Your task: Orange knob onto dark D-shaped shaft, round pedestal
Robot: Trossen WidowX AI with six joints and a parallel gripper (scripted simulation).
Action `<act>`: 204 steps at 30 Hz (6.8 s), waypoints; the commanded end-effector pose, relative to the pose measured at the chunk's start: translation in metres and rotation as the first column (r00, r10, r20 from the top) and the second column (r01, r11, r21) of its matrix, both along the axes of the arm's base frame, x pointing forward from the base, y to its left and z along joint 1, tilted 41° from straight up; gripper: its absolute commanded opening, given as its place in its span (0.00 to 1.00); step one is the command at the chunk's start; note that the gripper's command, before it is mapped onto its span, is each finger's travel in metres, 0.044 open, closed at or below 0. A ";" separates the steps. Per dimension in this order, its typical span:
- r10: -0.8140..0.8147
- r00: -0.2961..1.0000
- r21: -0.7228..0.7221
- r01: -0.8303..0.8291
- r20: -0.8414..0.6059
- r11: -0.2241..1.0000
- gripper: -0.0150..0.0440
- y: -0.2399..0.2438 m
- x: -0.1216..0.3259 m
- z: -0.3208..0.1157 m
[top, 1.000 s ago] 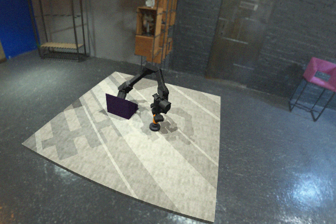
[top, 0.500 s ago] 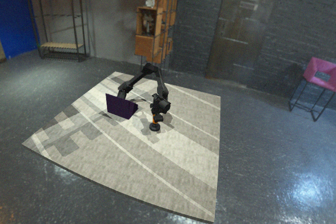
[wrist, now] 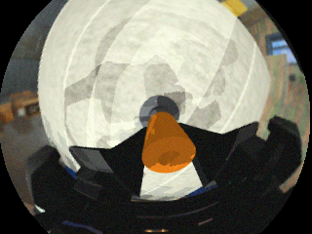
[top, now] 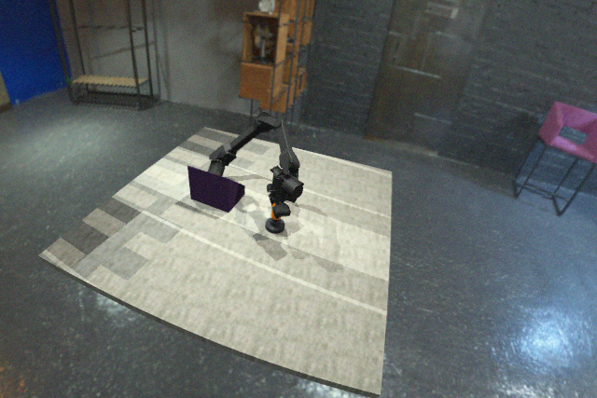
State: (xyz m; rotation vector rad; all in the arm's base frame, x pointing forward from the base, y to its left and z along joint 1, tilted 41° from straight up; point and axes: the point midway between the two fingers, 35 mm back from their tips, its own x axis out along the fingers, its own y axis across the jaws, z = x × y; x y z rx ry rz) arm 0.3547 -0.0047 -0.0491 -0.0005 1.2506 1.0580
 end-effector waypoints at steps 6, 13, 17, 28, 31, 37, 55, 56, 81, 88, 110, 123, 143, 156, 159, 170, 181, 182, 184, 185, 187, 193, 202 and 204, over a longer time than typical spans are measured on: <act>0.000 1.000 0.003 0.000 0.007 1.000 0.25 0.002 0.002 -0.001; 0.000 1.000 0.003 0.000 0.007 1.000 0.25 0.002 -0.001 -0.001; 0.000 1.000 0.003 0.000 0.007 1.000 0.25 0.002 -0.002 -0.001; 0.000 1.000 0.003 0.000 0.007 1.000 0.25 -0.002 -0.003 0.003; 0.042 0.998 0.005 -0.042 0.042 0.999 0.25 -0.002 -0.003 0.003; 0.158 0.977 0.005 -0.160 0.142 0.987 0.25 -0.001 -0.001 0.001; 0.158 0.977 0.005 -0.160 0.142 0.987 0.25 0.000 0.004 0.002; 0.158 0.977 0.005 -0.160 0.142 0.987 0.25 0.000 0.003 0.002; 0.158 0.977 0.005 -0.160 0.142 0.987 0.25 -0.002 0.000 0.001; 0.158 0.977 0.005 -0.160 0.142 0.987 0.25 -0.001 0.002 0.001; 0.158 0.977 0.005 -0.160 0.142 0.987 0.25 0.001 -0.001 -0.001; 0.158 0.977 0.005 -0.160 0.142 0.987 0.25 0.001 0.001 0.000; 0.306 0.912 -0.015 -0.314 0.274 0.949 0.25 -0.001 0.002 0.000; 0.306 0.912 -0.015 -0.314 0.273 0.949 0.25 0.001 -0.001 0.001; 0.306 0.912 -0.015 -0.314 0.274 0.949 0.25 0.002 0.000 0.000; 0.306 0.912 -0.015 -0.314 0.274 0.949 0.25 0.002 0.000 -0.002; 0.330 0.896 -0.020 -0.340 0.296 0.940 0.25 0.003 0.000 -0.002; 0.330 0.896 -0.020 -0.340 0.296 0.940 0.25 0.003 0.000 -0.002; 0.330 0.896 -0.020 -0.340 0.296 0.940 0.25 0.003 0.000 -0.002; 0.330 0.896 -0.020 -0.340 0.296 0.940 0.25 0.003 0.000 -0.002; 0.324 0.900 -0.019 -0.334 0.290 0.943 0.25 0.003 0.000 -0.002; 0.286 0.923 -0.011 -0.294 0.256 0.956 0.25 0.003 0.000 -0.003; 0.301 0.915 -0.014 -0.309 0.269 0.951 0.25 0.003 -0.002 -0.003; 0.317 0.905 -0.017 -0.325 0.283 0.945 0.25 0.003 -0.002 -0.004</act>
